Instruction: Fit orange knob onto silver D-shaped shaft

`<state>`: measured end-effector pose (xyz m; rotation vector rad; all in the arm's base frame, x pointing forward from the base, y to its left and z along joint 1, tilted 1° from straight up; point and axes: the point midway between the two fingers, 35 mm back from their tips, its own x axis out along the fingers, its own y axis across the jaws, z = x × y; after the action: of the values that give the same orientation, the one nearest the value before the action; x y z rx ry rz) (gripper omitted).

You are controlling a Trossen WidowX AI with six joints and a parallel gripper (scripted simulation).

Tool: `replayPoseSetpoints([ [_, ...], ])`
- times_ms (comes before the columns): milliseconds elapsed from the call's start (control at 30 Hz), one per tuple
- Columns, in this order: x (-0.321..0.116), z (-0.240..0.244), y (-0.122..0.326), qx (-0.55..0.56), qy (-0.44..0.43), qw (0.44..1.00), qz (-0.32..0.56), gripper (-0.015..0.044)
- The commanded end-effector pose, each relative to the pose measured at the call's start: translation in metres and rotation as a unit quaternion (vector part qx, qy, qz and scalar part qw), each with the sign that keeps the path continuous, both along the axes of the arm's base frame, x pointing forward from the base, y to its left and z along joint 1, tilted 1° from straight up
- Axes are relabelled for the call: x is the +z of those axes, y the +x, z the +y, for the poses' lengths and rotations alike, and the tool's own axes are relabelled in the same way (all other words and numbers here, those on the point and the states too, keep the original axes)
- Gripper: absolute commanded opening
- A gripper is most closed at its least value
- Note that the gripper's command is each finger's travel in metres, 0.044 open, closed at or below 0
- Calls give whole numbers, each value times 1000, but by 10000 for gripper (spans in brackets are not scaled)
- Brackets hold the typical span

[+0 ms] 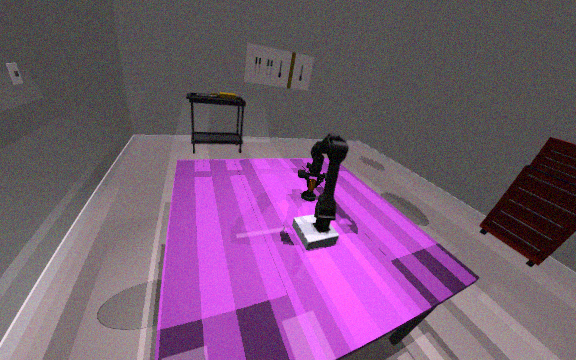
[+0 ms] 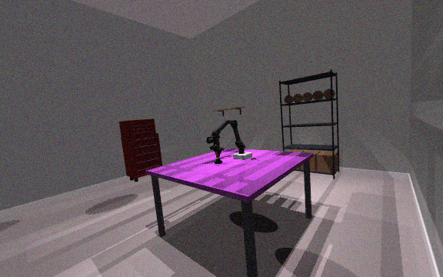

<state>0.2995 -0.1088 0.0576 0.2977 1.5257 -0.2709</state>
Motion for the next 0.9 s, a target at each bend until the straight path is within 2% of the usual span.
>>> replayPoseSetpoints([
  [0, 1, 0, 0, 2, -1, 1000, -1, 0],
  [200, 5, 0, 0, 6, -1, 1000, -1, 0],
  [433, 6, -1, 2, 106, -4, 994, -2, 0],
  [867, 0, -1, 1, 106, -4, 994, -2, 0],
])
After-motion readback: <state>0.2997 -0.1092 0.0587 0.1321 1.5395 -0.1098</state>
